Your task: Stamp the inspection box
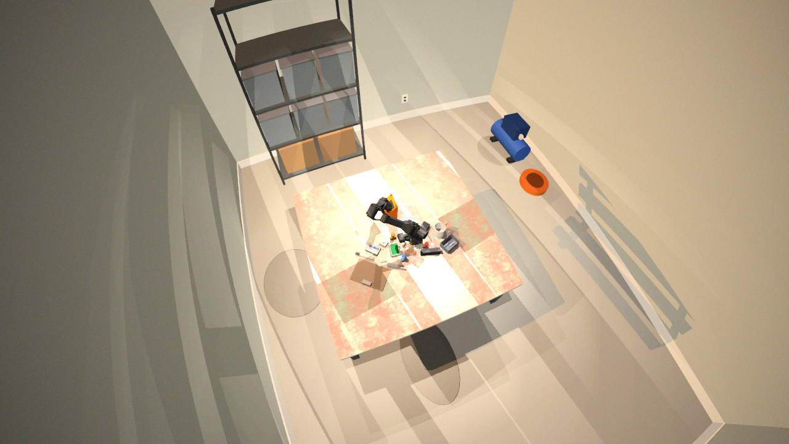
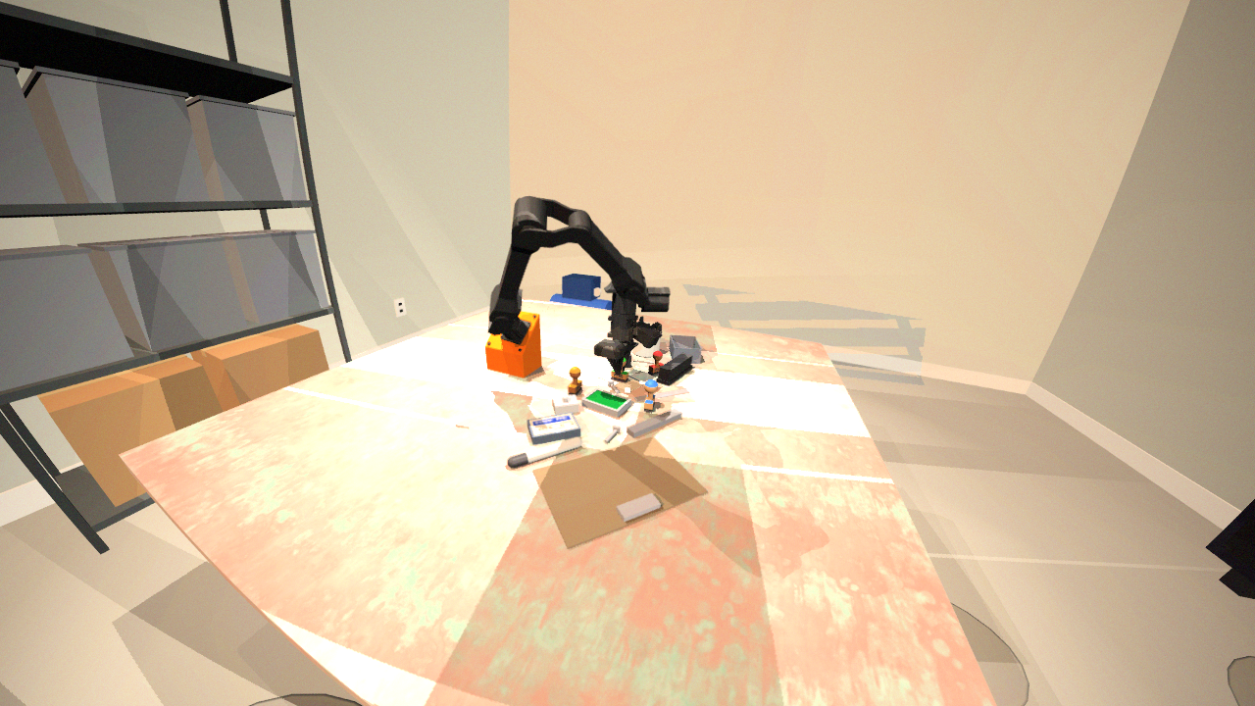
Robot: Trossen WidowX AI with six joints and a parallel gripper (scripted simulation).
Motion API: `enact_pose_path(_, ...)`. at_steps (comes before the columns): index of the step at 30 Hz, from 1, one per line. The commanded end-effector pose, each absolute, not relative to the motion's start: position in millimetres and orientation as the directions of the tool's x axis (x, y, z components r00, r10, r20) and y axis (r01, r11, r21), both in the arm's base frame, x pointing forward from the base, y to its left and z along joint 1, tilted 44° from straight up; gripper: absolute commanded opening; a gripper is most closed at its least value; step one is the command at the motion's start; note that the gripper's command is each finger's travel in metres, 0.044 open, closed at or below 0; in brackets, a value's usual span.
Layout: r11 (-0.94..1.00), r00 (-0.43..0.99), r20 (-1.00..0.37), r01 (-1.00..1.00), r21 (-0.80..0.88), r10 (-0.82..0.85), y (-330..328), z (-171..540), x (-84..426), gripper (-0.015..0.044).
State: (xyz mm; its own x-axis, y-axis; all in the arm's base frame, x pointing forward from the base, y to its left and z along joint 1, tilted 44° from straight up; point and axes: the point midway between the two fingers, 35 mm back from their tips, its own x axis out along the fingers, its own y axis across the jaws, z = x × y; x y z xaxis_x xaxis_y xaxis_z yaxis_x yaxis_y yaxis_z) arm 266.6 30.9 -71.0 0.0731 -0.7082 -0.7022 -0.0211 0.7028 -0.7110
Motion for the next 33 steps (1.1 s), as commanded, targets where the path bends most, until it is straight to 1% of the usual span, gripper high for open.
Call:
enact_pose_path(1,0.7,0.075,-0.699,-0.022,-0.714,-0.711,29.4,-71.5,267.4,0.0)
enact_pose_path(33,0.7,0.075,-0.7,-0.022,-0.713,-0.71,36.0,-64.8,266.8,0.0)
